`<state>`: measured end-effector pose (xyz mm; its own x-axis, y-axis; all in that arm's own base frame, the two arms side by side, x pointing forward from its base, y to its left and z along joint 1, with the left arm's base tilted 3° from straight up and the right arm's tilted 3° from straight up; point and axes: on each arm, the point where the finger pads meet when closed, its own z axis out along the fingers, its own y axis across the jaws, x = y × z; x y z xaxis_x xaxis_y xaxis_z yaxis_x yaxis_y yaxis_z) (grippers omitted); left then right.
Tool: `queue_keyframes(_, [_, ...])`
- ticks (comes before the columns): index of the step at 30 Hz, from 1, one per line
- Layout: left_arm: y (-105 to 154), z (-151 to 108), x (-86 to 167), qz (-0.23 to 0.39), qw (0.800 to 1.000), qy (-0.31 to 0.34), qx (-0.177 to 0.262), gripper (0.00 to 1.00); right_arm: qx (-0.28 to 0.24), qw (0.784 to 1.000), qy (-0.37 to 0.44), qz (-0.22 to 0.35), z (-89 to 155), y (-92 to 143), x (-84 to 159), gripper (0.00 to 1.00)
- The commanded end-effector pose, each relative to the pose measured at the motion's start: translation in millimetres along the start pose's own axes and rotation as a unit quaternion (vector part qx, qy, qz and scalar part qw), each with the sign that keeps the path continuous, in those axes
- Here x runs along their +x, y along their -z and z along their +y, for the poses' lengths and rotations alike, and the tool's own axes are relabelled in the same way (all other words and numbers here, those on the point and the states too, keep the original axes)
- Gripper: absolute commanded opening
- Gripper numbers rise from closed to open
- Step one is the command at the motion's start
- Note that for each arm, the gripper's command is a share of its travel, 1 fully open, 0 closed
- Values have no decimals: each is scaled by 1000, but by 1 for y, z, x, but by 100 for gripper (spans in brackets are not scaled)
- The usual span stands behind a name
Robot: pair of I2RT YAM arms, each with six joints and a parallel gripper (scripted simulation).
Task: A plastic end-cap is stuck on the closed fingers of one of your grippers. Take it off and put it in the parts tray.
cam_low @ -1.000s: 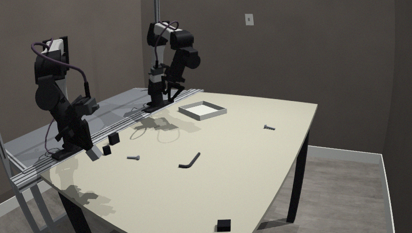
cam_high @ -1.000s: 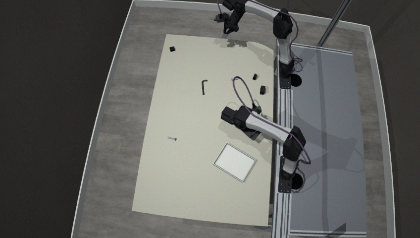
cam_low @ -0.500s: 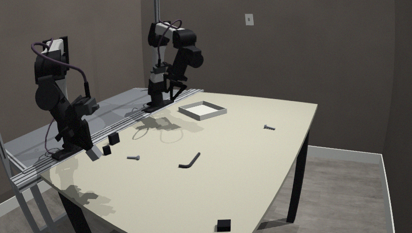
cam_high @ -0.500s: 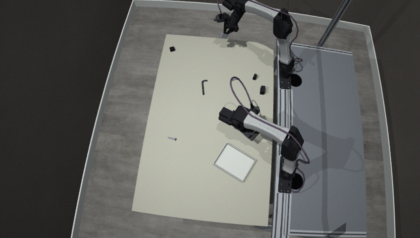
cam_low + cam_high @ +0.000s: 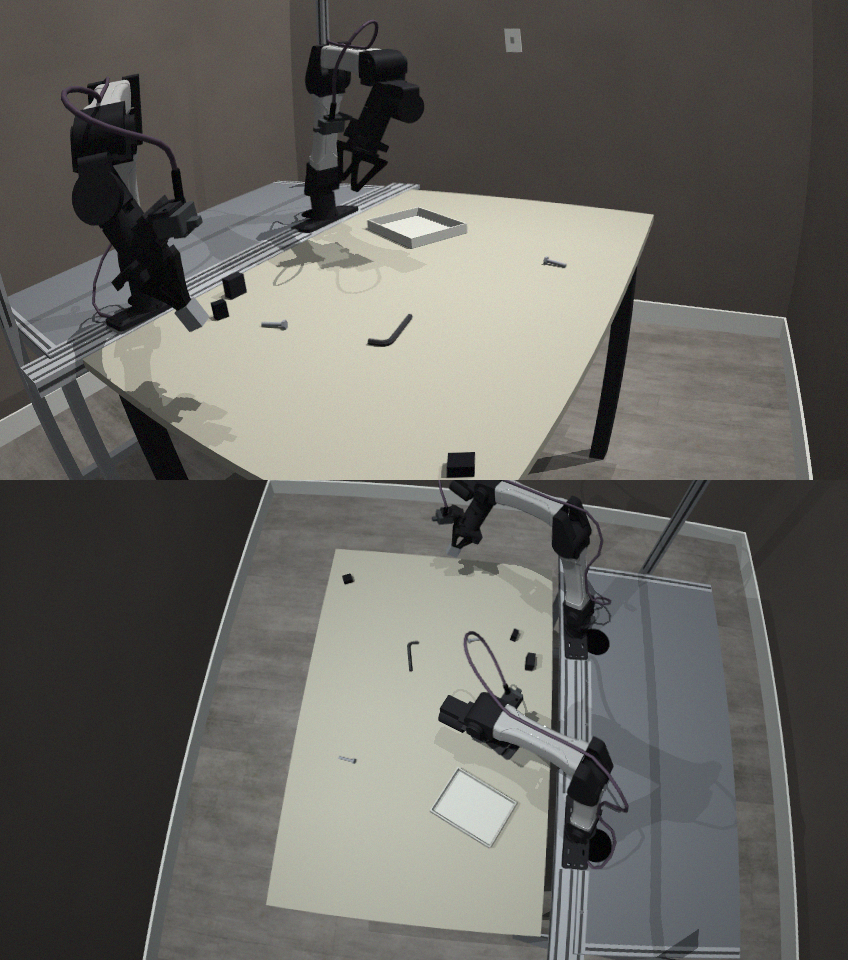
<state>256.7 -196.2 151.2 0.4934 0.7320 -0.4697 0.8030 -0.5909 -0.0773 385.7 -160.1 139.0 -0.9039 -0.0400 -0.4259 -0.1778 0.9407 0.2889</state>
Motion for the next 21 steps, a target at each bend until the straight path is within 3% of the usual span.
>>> queue_keyframes(1, [11, 31, -18, -92, 994, 15, -48, 100, 82, 994, 20, -64, -13, 44, -30, 0])
queue_keyframes(3, [14, 51, -28, -147, 986, 23, -71, 100, 88, 991, 20, -95, -6, 49, -46, 0])
queue_keyframes(7, [20, 94, -40, -254, 960, 44, -109, 100, 69, 989, -3, -134, 15, 39, -65, 0])
queue_keyframes(9, [20, 94, -40, -254, 960, 44, -109, 100, 69, 989, -3, -134, 15, 39, -65, 0])
queue_keyframes(12, [22, 120, -50, -314, 939, 51, -130, 100, 46, 984, -30, -171, 28, 30, -83, 0])
queue_keyframes(17, [18, 146, -57, -380, 912, 66, -143, 100, -29, 970, -89, -226, 73, 3, -107, 0])
queue_keyframes(21, [18, 153, -61, -400, 902, 69, -148, 100, -86, 963, -119, -225, 107, -18, -110, 0])
